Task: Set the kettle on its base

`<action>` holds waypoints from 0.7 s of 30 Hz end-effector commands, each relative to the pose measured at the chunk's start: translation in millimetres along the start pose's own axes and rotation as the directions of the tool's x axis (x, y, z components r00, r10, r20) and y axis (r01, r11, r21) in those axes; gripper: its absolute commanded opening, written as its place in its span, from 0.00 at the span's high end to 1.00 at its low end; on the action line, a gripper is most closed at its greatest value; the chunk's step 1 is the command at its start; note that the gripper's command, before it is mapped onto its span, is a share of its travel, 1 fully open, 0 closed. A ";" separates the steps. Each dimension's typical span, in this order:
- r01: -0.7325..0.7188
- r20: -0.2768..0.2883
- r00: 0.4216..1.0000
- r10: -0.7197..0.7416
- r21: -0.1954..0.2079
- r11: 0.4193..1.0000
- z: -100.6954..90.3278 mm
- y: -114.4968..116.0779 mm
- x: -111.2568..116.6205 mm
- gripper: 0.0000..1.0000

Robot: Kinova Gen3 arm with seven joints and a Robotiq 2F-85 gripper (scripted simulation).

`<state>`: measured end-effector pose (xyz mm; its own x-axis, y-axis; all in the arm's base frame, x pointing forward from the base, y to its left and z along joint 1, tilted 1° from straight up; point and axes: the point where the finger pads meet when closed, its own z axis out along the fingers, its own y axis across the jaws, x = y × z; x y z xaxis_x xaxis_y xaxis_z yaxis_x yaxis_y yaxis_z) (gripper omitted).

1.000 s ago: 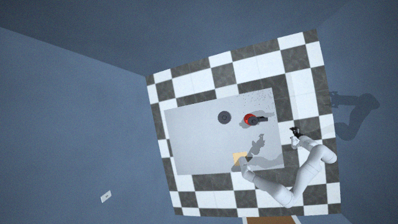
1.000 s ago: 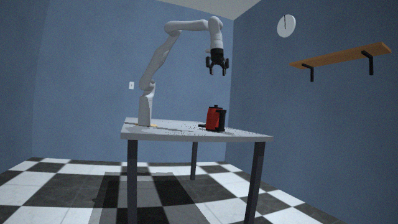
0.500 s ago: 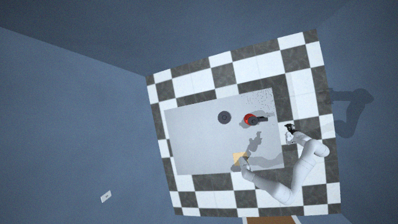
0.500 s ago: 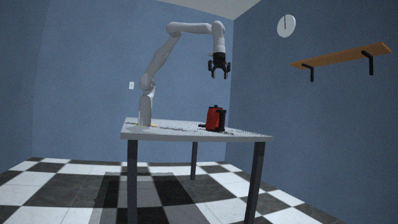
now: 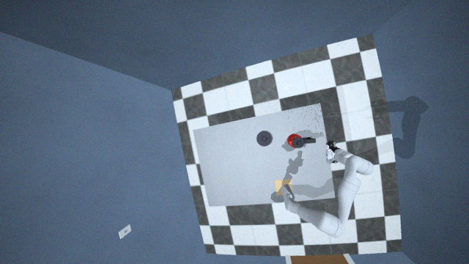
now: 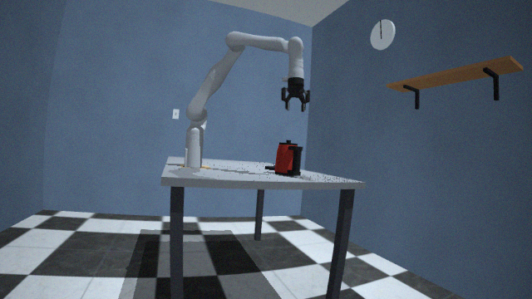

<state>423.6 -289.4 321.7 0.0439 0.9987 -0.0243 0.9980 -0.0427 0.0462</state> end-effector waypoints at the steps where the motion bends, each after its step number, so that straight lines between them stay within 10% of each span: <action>1: 0.018 -0.004 1.000 -0.018 0.004 1.000 3.0 7.6 12.8 0.20; 21: -0.007 -0.007 1.000 0.007 0.039 0.999 21.3 33.2 72.4 0.20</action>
<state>457.8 -225.2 301.1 0.0585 0.9981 -0.0171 0.9983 -0.0583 0.0087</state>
